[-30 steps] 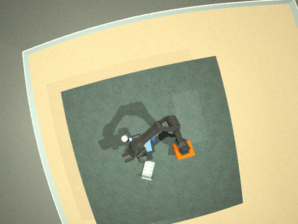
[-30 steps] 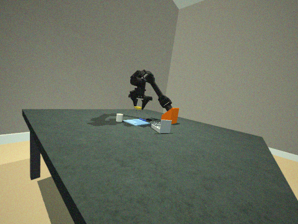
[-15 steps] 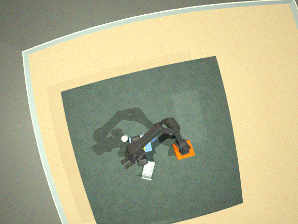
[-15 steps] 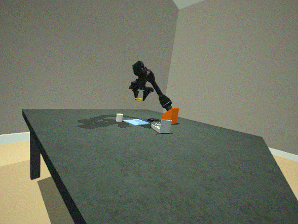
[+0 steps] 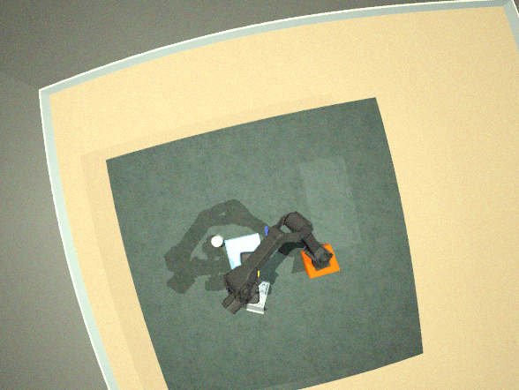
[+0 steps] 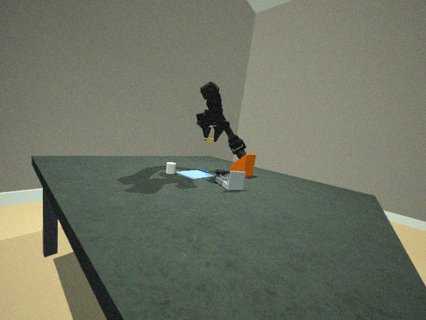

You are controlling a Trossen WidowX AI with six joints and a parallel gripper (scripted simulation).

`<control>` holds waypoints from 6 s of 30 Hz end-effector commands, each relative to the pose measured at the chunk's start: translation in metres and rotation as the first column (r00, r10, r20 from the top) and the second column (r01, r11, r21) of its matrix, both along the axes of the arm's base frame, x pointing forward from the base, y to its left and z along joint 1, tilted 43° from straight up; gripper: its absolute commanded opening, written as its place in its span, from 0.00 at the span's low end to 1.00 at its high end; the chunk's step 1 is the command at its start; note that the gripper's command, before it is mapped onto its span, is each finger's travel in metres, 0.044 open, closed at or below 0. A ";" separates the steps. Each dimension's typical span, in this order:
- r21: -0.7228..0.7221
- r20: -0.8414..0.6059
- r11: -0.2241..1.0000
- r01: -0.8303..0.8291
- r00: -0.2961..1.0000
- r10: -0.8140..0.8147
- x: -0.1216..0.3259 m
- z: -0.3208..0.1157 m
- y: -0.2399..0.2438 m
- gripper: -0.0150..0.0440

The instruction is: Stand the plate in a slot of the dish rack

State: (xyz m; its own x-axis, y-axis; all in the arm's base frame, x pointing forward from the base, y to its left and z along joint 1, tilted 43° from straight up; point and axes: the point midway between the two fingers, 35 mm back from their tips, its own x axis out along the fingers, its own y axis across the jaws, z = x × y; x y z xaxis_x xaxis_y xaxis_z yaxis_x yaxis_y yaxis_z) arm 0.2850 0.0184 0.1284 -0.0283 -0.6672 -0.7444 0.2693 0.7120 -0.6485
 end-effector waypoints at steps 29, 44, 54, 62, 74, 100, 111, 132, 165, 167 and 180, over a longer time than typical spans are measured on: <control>0.185 -0.095 0.972 0.145 0.987 -0.129 -0.037 -0.079 0.025 0.25; 0.454 -0.230 0.891 0.016 0.968 0.100 -0.041 -0.111 0.012 0.25; 0.630 -0.212 0.772 -0.083 0.938 0.273 -0.043 -0.129 0.004 0.25; 0.741 -0.128 0.645 -0.187 0.904 0.409 -0.044 -0.141 -0.002 0.25; 0.820 0.084 0.424 -0.384 0.814 0.575 -0.043 -0.153 -0.011 0.25; 0.549 0.565 -0.012 -0.836 0.361 0.742 -0.042 -0.159 -0.034 0.25; 0.295 0.630 -0.137 -0.946 0.085 0.772 -0.043 -0.154 -0.045 0.25; 0.053 0.582 -0.226 -0.973 -0.153 0.799 -0.047 -0.147 -0.055 0.25; 0.039 0.576 -0.237 -0.971 -0.172 0.799 -0.022 -0.174 -0.030 0.25; 0.037 0.575 -0.238 -0.971 -0.174 0.799 -0.021 -0.176 -0.028 0.25; 0.047 0.577 -0.235 -0.971 -0.166 0.800 -0.025 -0.189 -0.039 0.25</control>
